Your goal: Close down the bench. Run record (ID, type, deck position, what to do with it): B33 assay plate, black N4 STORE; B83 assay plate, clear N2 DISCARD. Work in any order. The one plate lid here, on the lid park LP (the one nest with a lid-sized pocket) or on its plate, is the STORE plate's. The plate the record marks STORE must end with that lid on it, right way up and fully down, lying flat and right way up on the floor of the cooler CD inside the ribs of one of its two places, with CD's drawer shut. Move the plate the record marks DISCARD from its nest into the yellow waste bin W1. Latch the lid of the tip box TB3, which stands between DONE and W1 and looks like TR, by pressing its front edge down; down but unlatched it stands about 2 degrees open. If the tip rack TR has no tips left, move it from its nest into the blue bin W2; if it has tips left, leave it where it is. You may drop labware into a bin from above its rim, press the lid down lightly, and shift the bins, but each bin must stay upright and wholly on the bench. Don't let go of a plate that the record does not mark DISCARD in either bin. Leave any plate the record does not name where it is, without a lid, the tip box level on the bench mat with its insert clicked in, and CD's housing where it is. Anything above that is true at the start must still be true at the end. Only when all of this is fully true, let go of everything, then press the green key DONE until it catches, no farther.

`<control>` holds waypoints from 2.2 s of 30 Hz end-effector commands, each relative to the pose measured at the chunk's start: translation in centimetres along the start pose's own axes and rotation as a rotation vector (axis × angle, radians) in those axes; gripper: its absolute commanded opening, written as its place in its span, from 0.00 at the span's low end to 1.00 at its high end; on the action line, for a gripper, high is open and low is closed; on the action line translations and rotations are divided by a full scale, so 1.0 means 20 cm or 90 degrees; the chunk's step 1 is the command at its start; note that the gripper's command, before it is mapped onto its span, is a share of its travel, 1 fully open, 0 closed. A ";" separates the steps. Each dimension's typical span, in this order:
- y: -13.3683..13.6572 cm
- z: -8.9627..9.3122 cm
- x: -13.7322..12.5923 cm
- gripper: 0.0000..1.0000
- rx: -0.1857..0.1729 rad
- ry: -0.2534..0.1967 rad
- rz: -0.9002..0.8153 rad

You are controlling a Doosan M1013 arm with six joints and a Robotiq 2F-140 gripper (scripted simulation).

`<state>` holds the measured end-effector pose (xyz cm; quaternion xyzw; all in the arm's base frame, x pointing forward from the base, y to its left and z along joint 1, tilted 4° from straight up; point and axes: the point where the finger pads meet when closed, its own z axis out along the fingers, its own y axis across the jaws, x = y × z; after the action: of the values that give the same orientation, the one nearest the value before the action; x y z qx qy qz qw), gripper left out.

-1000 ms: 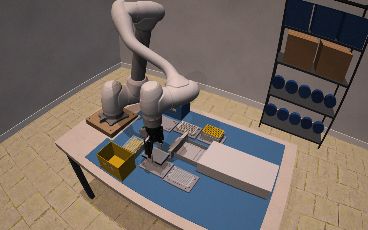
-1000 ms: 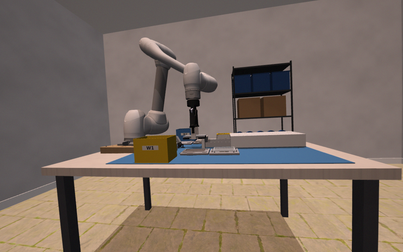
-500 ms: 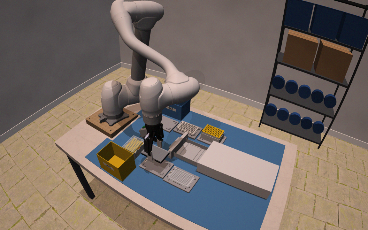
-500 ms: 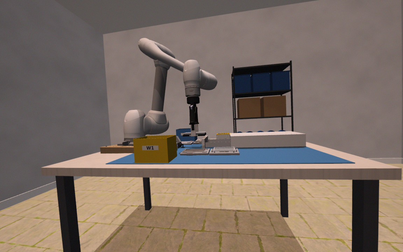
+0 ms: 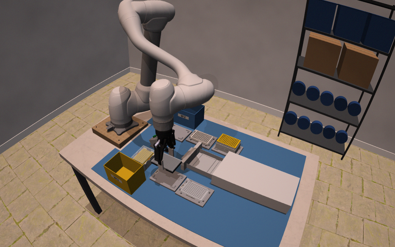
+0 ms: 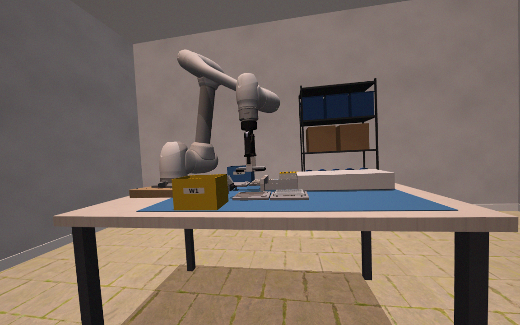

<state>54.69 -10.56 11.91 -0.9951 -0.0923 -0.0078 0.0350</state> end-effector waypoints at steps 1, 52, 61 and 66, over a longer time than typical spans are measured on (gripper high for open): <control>0.00 -0.02 0.00 0.00 0.000 0.000 0.000; -0.33 -0.08 0.21 0.00 0.000 0.000 -0.615; -0.43 -0.08 0.27 0.00 0.000 0.000 -0.806; -0.46 -0.08 0.29 0.00 0.000 0.000 -0.870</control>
<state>58.53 -0.99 14.20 -0.7365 -0.6757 -0.0249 0.0206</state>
